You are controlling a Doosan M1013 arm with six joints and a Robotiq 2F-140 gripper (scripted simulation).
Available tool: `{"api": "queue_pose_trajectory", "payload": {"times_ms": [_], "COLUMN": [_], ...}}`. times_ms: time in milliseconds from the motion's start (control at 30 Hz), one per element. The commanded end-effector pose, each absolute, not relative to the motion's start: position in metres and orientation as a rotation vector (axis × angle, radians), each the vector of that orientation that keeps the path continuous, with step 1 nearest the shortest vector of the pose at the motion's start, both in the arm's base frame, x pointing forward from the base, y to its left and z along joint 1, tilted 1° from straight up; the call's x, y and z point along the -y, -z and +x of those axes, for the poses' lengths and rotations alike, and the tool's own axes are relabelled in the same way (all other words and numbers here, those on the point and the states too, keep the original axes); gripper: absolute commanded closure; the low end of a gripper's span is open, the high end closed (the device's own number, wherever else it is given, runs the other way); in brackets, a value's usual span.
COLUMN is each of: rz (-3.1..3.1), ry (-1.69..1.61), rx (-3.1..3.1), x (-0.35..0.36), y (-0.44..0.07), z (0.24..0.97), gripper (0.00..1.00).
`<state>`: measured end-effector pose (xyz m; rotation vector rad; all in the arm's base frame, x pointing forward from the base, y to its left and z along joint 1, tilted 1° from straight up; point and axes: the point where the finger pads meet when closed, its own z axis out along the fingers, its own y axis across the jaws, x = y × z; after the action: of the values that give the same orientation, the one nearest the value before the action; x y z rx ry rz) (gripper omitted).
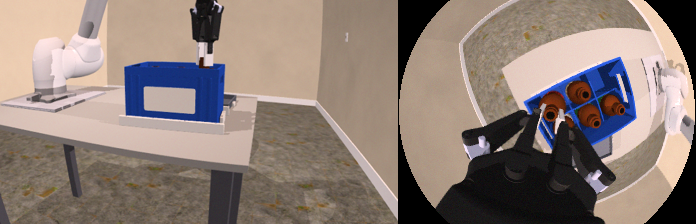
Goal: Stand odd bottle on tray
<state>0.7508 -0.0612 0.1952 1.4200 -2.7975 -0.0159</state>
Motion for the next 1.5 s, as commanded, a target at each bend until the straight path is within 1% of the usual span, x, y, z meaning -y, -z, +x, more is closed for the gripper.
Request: {"api": "queue_pose_trajectory", "payload": {"times_ms": [0, 1467], "rz": [1.420, 1.420], "ry": [0.016, 0.016], "rx": [2.798, 2.798], "x": [0.0612, 0.0612], "y": [-0.1954, -0.2026], "z": [0.7508, 0.7509], "gripper": [1.00, 1.00]}}
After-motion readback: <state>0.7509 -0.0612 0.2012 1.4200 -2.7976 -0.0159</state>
